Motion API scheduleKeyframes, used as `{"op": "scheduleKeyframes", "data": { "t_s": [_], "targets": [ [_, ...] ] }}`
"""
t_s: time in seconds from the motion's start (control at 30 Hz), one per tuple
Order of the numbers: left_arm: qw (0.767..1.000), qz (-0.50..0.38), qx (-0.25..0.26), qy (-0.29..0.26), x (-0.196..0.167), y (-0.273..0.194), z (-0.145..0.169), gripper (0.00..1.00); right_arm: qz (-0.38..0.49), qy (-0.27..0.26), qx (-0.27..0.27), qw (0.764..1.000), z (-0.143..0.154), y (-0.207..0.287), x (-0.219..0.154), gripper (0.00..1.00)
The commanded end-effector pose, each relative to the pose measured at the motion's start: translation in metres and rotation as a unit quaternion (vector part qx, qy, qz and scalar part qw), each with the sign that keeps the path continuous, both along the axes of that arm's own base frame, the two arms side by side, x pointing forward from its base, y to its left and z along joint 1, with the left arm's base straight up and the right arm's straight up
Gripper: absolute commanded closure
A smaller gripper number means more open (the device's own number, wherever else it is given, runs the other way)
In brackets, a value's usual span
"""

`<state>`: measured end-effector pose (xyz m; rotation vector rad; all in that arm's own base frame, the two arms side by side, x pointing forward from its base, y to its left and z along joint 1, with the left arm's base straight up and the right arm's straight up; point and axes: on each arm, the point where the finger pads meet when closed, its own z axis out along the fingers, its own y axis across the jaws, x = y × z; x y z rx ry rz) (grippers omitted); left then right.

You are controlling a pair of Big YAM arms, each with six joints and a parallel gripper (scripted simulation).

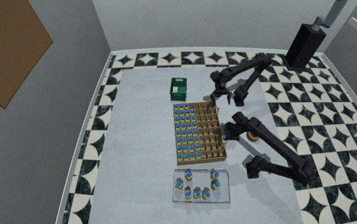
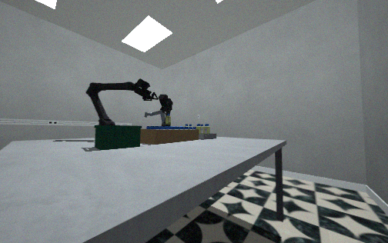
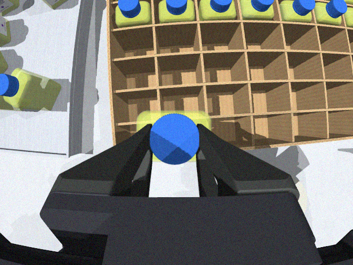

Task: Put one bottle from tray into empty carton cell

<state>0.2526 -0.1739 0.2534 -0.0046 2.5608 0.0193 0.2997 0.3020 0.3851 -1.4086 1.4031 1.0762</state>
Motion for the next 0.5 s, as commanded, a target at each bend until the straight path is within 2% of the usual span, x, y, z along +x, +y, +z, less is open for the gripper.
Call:
{"op": "scheduleKeyframes", "data": {
  "t_s": [0.0,0.23,0.47],
  "targets": [
    [0.999,0.043,-0.017,-0.012,-0.005,-0.018,-0.004,0.79,-0.013,-0.017,0.009,1.000,-0.002,-0.021,-0.018,0.00],
    [0.999,0.031,-0.010,-0.015,-0.006,-0.018,-0.023,0.79,-0.015,-0.004,0.003,1.000,-0.015,-0.021,-0.017,0.00],
    [0.999,0.037,-0.012,-0.017,-0.004,-0.016,-0.032,0.79,-0.009,-0.013,0.007,1.000,-0.005,-0.017,-0.018,0.00]
  ]
}}
